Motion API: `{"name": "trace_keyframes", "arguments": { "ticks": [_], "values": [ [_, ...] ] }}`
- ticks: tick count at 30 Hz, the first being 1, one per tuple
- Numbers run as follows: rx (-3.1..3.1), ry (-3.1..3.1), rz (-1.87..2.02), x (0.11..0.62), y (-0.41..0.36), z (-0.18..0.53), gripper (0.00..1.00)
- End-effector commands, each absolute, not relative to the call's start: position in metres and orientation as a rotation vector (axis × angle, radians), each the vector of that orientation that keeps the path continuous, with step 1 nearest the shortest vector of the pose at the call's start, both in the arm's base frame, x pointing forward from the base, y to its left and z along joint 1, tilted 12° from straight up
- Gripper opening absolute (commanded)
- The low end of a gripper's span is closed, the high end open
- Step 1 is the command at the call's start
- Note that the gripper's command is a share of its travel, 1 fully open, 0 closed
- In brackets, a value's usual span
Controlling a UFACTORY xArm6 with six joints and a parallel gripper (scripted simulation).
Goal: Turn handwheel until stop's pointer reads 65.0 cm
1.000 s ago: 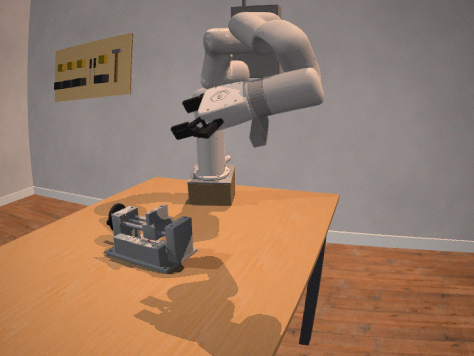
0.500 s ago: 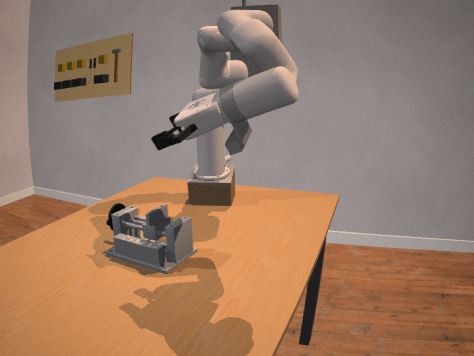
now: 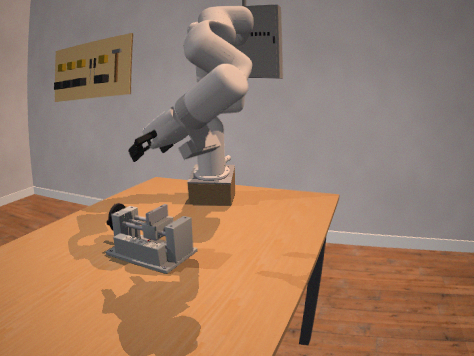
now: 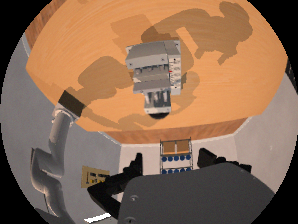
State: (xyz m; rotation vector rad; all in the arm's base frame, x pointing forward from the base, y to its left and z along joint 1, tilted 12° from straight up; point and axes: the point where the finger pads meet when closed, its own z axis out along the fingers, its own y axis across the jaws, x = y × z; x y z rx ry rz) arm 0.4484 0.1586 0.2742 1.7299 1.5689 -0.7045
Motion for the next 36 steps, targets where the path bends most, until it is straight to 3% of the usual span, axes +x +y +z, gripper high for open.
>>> {"name": "trace_keyframes", "arguments": {
  "ticks": [1,16,36],
  "values": [
    [1.953,1.435,-0.560,0.450,0.139,0.258,1.00],
    [2.459,0.932,-0.350,0.445,0.100,0.225,1.00],
    [2.924,-0.179,-0.097,0.441,0.054,0.201,1.00]
  ]
}}
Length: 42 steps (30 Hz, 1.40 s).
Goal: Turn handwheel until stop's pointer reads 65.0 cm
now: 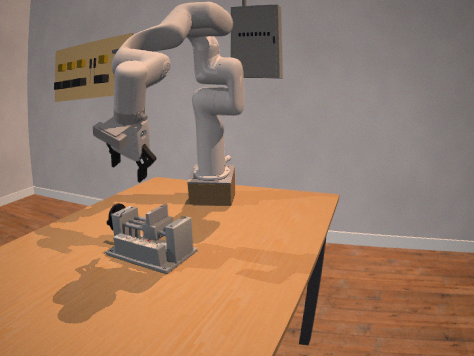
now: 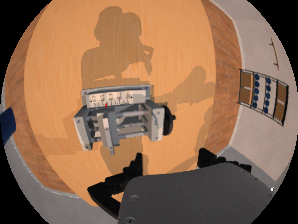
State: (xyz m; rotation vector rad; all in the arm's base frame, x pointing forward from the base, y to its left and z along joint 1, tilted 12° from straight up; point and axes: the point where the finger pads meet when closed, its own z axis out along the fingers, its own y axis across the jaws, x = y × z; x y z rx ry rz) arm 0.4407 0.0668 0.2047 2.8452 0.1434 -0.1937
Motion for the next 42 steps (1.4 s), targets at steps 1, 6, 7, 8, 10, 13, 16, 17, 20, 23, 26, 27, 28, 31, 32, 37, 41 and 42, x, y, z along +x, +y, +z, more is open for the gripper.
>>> {"name": "trace_keyframes", "arguments": {
  "ticks": [1,6,7,8,10,13,16,17,20,23,26,27,28,31,32,37,41,42],
  "values": [
    [2.933,-0.231,-0.083,0.441,0.054,0.201,1.00],
    [2.960,-0.542,-0.041,0.442,0.041,0.199,1.00],
    [2.962,-0.590,-0.029,0.442,0.041,0.199,1.00],
    [2.961,-0.673,-0.027,0.442,0.034,0.198,1.00],
    [2.960,-0.762,-0.006,0.442,0.034,0.198,1.00],
    [2.948,-0.929,0.014,0.443,0.028,0.197,1.00],
    [2.910,-1.181,0.037,0.444,0.015,0.197,1.00],
    [2.900,-1.233,0.048,0.444,0.015,0.197,1.00],
    [2.866,-1.378,0.063,0.444,0.009,0.197,1.00],
    [2.791,-1.618,0.085,0.444,-0.002,0.198,1.00],
    [2.717,-1.807,0.101,0.444,-0.012,0.199,1.00],
    [2.688,-1.871,0.104,0.444,-0.016,0.199,1.00],
    [2.675,-1.899,0.109,0.444,-0.016,0.199,1.00],
    [2.642,-1.967,0.114,0.444,-0.020,0.199,1.00],
    [2.613,-2.023,0.118,0.444,-0.023,0.199,1.00],
    [2.535,-2.160,0.128,0.444,-0.031,0.200,1.00],
    [2.530,-2.169,0.129,0.444,-0.031,0.200,1.00],
    [2.530,-2.169,0.129,0.444,-0.031,0.200,1.00]
  ]
}}
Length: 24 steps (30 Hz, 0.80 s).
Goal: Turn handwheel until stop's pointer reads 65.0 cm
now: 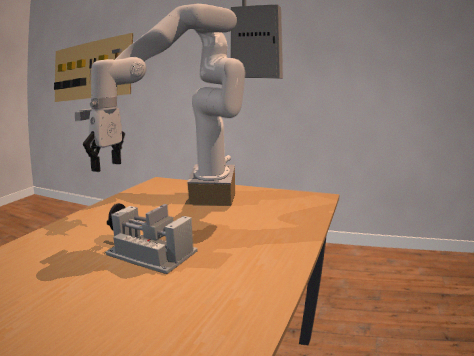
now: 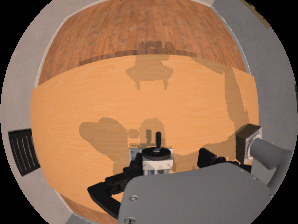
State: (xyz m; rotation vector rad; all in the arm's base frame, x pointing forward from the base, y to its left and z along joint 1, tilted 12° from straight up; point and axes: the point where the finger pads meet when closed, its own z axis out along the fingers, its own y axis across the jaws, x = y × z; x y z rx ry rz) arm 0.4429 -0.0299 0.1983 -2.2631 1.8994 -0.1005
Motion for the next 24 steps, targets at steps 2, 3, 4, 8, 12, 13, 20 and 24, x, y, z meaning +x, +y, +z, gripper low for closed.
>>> {"name": "trace_keyframes", "arguments": {
  "ticks": [2,3,4,8,12,13,20,24],
  "values": [
    [-2.237,1.917,-0.114,0.444,-0.031,0.200,1.00],
    [-2.237,1.917,-0.114,0.444,-0.031,0.200,1.00],
    [-2.237,1.917,-0.114,0.444,-0.031,0.200,1.00],
    [-2.237,1.917,-0.114,0.444,-0.031,0.200,1.00],
    [-2.237,1.917,-0.114,0.444,-0.031,0.200,1.00],
    [-2.237,1.917,-0.114,0.444,-0.031,0.200,0.57],
    [-2.239,1.915,-0.116,0.445,0.000,0.203,0.57],
    [-2.239,1.915,-0.116,0.445,0.022,0.206,0.57]
  ]
}}
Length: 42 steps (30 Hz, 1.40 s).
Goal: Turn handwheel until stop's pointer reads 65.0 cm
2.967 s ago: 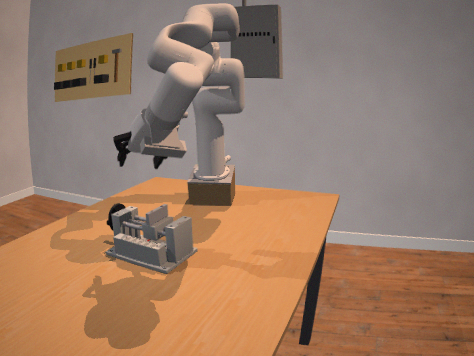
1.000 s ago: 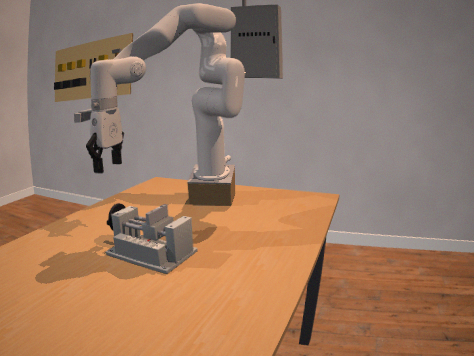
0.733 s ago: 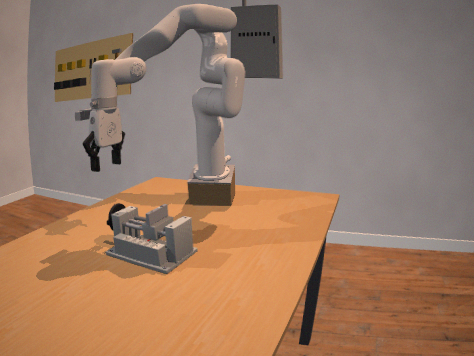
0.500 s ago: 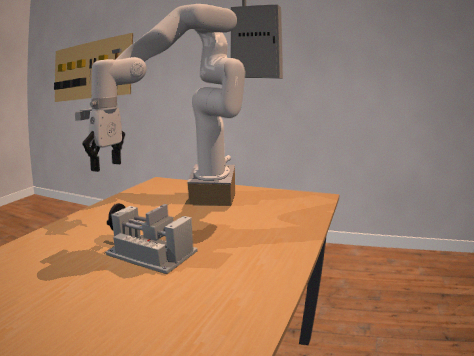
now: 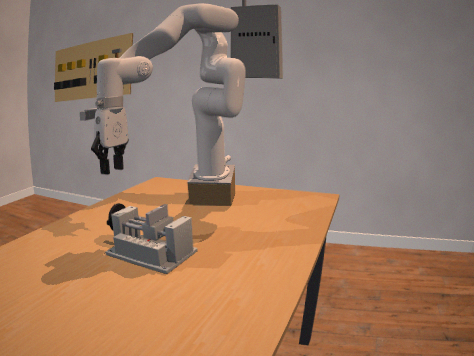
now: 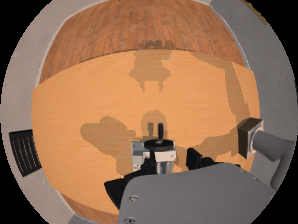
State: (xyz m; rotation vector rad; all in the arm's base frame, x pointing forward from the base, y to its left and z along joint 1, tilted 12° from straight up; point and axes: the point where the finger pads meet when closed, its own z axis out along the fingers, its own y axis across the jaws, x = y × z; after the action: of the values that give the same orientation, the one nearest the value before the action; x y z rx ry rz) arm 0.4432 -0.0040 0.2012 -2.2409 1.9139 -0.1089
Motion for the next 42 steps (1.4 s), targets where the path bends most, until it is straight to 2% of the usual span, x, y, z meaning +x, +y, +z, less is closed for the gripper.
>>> {"name": "trace_keyframes", "arguments": {
  "ticks": [1,22,42],
  "values": [
    [-2.239,1.915,-0.116,0.446,0.035,0.207,0.57],
    [-2.239,1.915,-0.116,0.449,0.190,0.223,0.57],
    [-2.239,1.915,-0.116,0.458,0.201,0.177,0.57]
  ]
}}
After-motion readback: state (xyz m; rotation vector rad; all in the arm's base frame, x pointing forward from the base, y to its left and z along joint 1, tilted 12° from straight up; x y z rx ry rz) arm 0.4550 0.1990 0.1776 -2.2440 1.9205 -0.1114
